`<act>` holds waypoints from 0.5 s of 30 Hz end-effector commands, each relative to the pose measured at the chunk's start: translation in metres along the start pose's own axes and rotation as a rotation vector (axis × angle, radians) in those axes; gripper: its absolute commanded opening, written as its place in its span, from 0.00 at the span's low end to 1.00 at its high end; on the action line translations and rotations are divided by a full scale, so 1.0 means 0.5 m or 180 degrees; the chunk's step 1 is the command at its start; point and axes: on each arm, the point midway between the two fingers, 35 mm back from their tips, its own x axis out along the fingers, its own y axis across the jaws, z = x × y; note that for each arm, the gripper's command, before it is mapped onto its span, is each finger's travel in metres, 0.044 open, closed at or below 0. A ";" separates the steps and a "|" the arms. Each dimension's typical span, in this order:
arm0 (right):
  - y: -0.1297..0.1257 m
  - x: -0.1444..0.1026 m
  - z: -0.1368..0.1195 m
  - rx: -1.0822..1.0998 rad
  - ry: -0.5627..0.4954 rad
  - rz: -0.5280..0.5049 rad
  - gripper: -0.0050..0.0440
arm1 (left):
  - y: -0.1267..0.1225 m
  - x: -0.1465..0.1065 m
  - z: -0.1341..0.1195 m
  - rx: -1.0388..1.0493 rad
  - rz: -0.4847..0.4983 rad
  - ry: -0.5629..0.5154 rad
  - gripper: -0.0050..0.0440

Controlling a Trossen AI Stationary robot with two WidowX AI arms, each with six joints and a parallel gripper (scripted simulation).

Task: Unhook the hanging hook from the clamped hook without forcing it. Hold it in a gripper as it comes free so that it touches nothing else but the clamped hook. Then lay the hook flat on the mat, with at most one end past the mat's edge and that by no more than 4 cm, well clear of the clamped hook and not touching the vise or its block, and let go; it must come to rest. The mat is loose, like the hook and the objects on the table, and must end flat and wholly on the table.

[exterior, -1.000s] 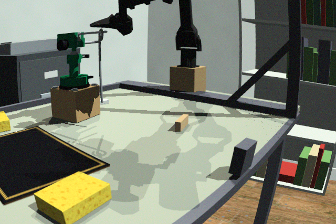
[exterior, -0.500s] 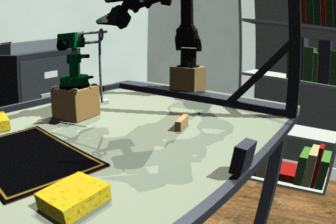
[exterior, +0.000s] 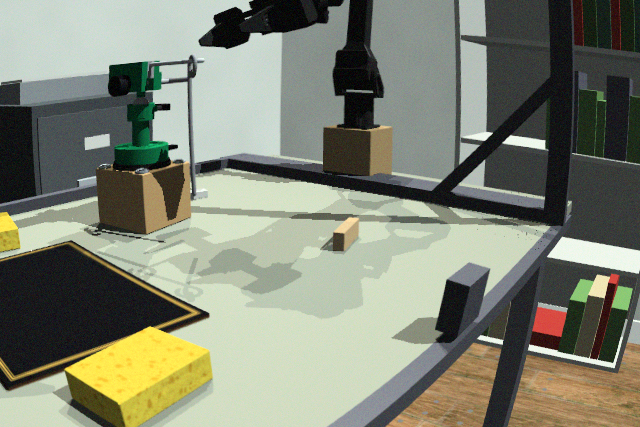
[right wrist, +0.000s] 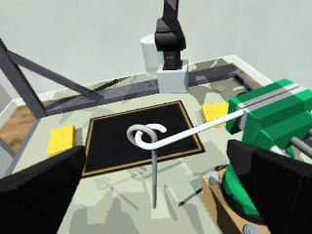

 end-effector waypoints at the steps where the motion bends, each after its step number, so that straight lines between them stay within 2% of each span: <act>1: -0.010 -0.029 -0.003 -0.0358 -0.0073 0.0129 1.00 | 0.048 -0.009 0.026 0.0252 0.0262 -0.0301 1.00; 11: -0.014 -0.038 -0.011 -0.0510 -0.0075 0.0171 1.00 | 0.069 -0.012 0.034 0.0354 0.0382 -0.0400 1.00; 15: -0.014 -0.038 -0.011 -0.0510 -0.0075 0.0171 1.00 | 0.085 0.026 0.036 0.0339 0.0602 -0.0409 1.00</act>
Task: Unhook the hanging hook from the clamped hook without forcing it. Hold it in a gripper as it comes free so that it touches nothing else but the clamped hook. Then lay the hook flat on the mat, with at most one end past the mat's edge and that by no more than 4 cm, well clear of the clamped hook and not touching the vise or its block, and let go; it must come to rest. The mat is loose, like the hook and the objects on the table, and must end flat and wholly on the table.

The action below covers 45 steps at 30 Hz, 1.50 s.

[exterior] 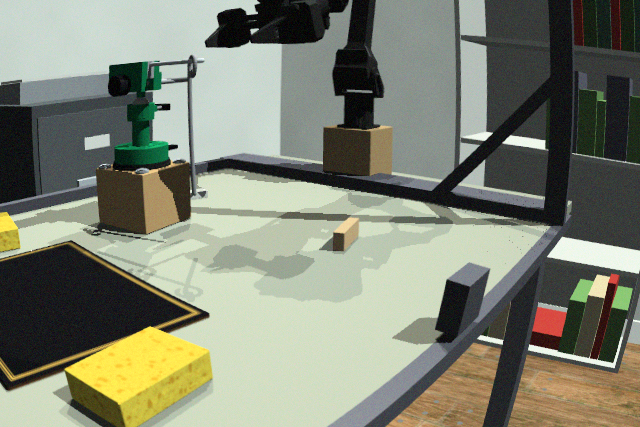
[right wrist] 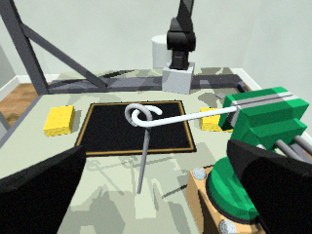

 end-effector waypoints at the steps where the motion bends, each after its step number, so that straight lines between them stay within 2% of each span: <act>1: 0.000 -0.007 0.015 -0.0005 -0.0077 0.0016 1.00 | 0.014 0.048 -0.004 0.0020 0.0265 -0.0001 1.00; 4: 0.000 -0.007 0.015 -0.0005 -0.0077 0.0016 1.00 | 0.026 0.103 -0.020 0.0019 0.0598 0.0004 1.00; 6: 0.000 -0.007 0.015 -0.0005 -0.0077 0.0016 1.00 | 0.026 0.103 -0.020 0.0019 0.0598 0.0004 1.00; 10: 0.000 -0.007 0.015 -0.0005 -0.0077 0.0016 1.00 | 0.035 0.169 -0.057 0.0018 0.1042 0.0012 1.00; 15: 0.000 -0.007 0.015 -0.0005 -0.0077 0.0016 1.00 | 0.034 0.233 -0.125 0.0018 0.1596 0.0023 1.00; 20: 0.000 -0.007 0.015 -0.0005 -0.0077 0.0016 1.00 | 0.022 0.271 -0.214 0.0018 0.2138 0.0033 1.00; 21: 0.000 -0.007 0.015 -0.0005 -0.0077 0.0016 1.00 | 0.018 0.276 -0.234 0.0018 0.2245 0.0035 1.00; 23: 0.000 -0.007 0.015 -0.0005 -0.0077 0.0016 1.00 | 0.018 0.276 -0.234 0.0018 0.2245 0.0035 1.00; 27: 0.000 -0.007 0.015 -0.0005 -0.0077 0.0016 1.00 | 0.001 0.281 -0.327 0.0028 0.2684 0.0054 1.00; 31: 0.000 -0.007 0.015 -0.0005 -0.0077 0.0016 1.00 | -0.018 0.264 -0.424 0.0034 0.3111 0.0064 1.00; 34: 0.000 -0.007 0.015 -0.0005 -0.0077 0.0016 1.00 | -0.029 0.249 -0.474 0.0034 0.3311 0.0067 1.00; 45: 0.000 -0.007 0.015 -0.0005 -0.0077 0.0016 1.00 | -0.023 0.251 -0.485 0.0030 0.3358 0.0064 1.00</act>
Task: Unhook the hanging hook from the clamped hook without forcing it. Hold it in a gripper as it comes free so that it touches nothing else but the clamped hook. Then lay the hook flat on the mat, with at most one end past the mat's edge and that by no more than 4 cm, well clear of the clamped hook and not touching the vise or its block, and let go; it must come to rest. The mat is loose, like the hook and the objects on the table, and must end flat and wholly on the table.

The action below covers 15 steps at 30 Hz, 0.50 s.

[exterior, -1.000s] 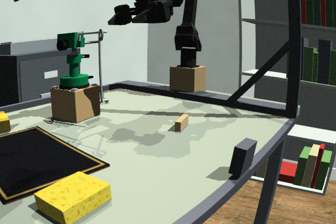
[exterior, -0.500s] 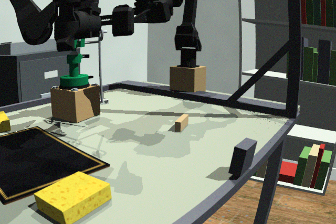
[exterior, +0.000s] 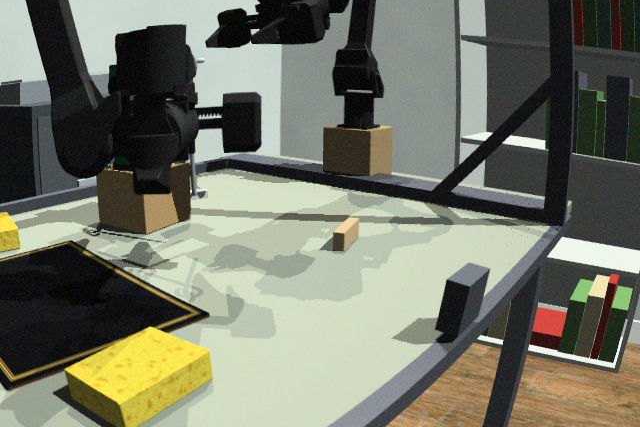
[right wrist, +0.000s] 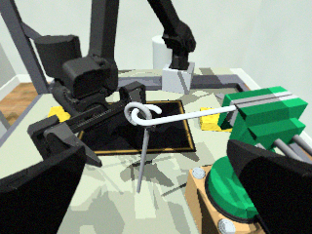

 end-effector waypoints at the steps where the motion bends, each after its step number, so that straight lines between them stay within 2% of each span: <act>1: 0.001 -0.004 0.017 0.0009 -0.0076 0.0013 1.00 | -0.003 0.011 0.005 -0.0046 0.0029 -0.0009 1.00; 15: 0.001 -0.004 0.017 0.0009 -0.0076 0.0013 1.00 | -0.005 0.050 0.006 -0.0047 0.0029 -0.0013 1.00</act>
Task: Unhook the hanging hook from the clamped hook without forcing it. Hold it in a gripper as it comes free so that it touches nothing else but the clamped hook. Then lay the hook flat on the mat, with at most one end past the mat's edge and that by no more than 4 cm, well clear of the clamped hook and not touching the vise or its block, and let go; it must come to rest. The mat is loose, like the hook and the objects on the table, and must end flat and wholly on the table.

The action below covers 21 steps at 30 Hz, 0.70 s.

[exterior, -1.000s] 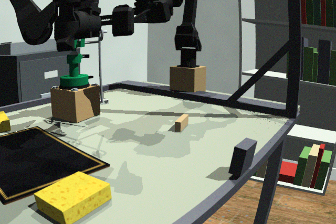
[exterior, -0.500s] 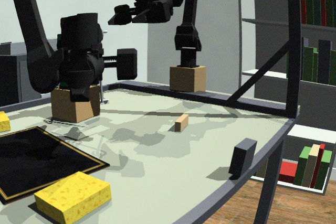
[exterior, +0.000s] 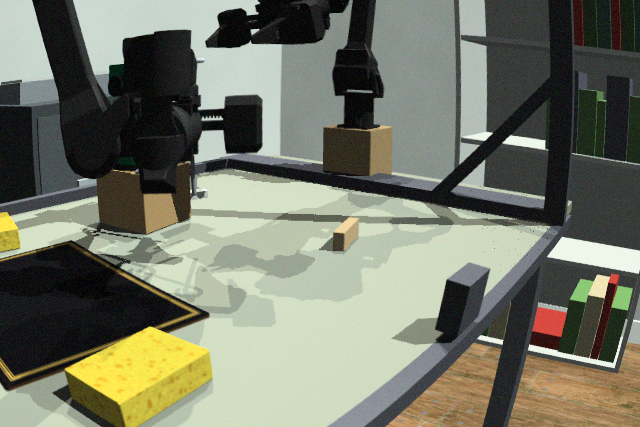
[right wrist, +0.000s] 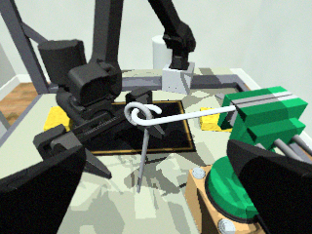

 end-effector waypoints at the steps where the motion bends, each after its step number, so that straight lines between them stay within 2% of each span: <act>1: 0.001 -0.004 0.017 0.0009 -0.0076 0.0013 1.00 | -0.005 0.016 0.014 -0.0058 -0.0001 -0.0013 1.00; 21: 0.001 -0.004 0.017 0.0009 -0.0076 0.0013 1.00 | -0.004 0.075 0.015 -0.0059 -0.0001 -0.0018 1.00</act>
